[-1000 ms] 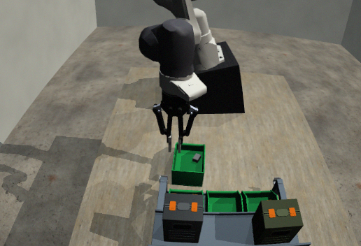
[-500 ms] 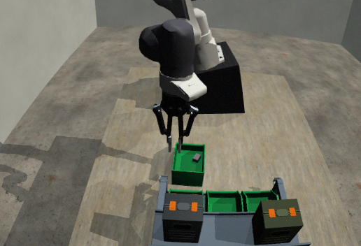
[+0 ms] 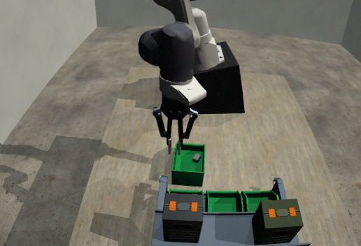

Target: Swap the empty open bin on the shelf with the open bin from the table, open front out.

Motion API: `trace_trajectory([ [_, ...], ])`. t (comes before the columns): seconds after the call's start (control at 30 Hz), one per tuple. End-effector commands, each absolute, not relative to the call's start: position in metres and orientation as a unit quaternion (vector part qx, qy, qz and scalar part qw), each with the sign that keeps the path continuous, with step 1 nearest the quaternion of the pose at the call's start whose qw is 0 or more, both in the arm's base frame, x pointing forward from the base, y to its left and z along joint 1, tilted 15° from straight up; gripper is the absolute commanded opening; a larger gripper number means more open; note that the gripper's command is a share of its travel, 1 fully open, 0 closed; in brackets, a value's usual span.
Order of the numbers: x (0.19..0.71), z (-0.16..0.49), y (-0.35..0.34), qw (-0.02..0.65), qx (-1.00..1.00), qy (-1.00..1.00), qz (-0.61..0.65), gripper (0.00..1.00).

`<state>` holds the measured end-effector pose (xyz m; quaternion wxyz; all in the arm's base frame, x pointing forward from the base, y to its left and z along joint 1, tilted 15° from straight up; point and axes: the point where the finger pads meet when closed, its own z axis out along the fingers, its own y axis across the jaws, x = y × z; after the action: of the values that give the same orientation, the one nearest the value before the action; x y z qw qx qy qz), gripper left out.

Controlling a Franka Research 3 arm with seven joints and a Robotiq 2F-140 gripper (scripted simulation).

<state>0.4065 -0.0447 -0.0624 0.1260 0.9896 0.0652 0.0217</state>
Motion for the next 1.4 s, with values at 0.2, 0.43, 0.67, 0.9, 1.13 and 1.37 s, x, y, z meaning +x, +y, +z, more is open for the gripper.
trace_trajectory([
  [0.2, 0.410, -0.075, -0.046, 0.124, 0.990, 0.061, 0.027, 0.15],
  [0.43, 0.411, -0.085, -0.049, 0.124, 0.990, 0.061, 0.027, 0.15],
  [0.67, 0.411, -0.090, -0.050, 0.124, 0.990, 0.061, 0.027, 0.15],
  [0.9, 0.411, -0.093, -0.051, 0.124, 0.990, 0.061, 0.027, 0.15],
  [1.13, 0.411, -0.094, -0.051, 0.124, 0.990, 0.061, 0.027, 0.15],
  [1.37, 0.411, -0.094, -0.051, 0.124, 0.990, 0.061, 0.027, 0.15],
])
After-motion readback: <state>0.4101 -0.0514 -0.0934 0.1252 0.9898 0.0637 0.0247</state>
